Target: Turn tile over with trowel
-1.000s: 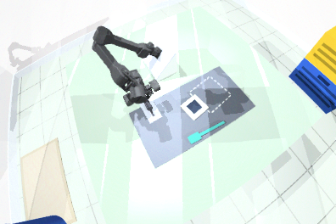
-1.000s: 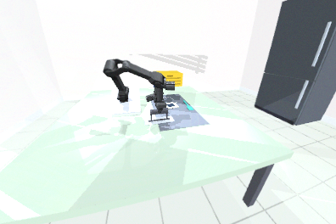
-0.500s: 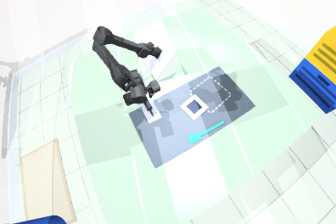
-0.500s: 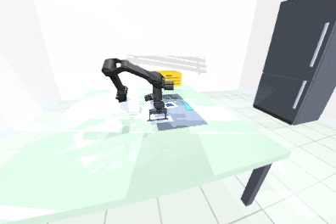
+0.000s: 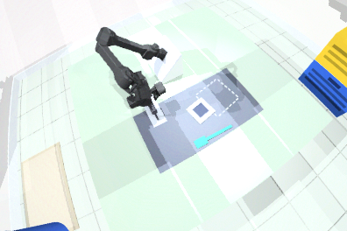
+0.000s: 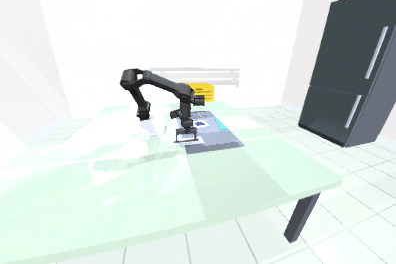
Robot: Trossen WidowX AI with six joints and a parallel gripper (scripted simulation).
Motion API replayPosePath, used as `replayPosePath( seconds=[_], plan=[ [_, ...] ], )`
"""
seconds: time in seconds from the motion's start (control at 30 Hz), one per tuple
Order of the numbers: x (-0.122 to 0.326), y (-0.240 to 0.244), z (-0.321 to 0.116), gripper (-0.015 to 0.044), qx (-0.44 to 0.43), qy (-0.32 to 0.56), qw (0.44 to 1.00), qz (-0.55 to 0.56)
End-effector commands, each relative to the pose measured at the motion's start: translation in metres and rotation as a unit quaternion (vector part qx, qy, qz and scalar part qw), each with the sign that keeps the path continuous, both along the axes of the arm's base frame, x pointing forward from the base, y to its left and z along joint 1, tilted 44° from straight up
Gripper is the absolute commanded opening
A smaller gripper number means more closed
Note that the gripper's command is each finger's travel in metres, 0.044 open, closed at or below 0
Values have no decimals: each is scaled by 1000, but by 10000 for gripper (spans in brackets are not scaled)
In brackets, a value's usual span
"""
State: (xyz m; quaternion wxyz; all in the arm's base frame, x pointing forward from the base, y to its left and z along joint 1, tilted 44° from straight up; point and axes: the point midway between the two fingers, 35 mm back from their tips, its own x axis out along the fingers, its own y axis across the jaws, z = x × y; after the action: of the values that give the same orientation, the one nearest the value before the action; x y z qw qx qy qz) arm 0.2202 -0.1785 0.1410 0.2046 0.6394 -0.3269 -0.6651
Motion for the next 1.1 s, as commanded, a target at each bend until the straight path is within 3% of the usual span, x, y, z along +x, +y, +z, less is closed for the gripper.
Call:
replayPosePath(
  seconds=[0.0,0.27,0.67,1.07],
  plan=[
    [5,21,22,270,-1,-4,1000,3],
    [6,28,29,270,0,5,1000,12],
    [6,27,29,270,19,146,977,158],
    [6,27,29,270,38,282,911,299]
  ],
)
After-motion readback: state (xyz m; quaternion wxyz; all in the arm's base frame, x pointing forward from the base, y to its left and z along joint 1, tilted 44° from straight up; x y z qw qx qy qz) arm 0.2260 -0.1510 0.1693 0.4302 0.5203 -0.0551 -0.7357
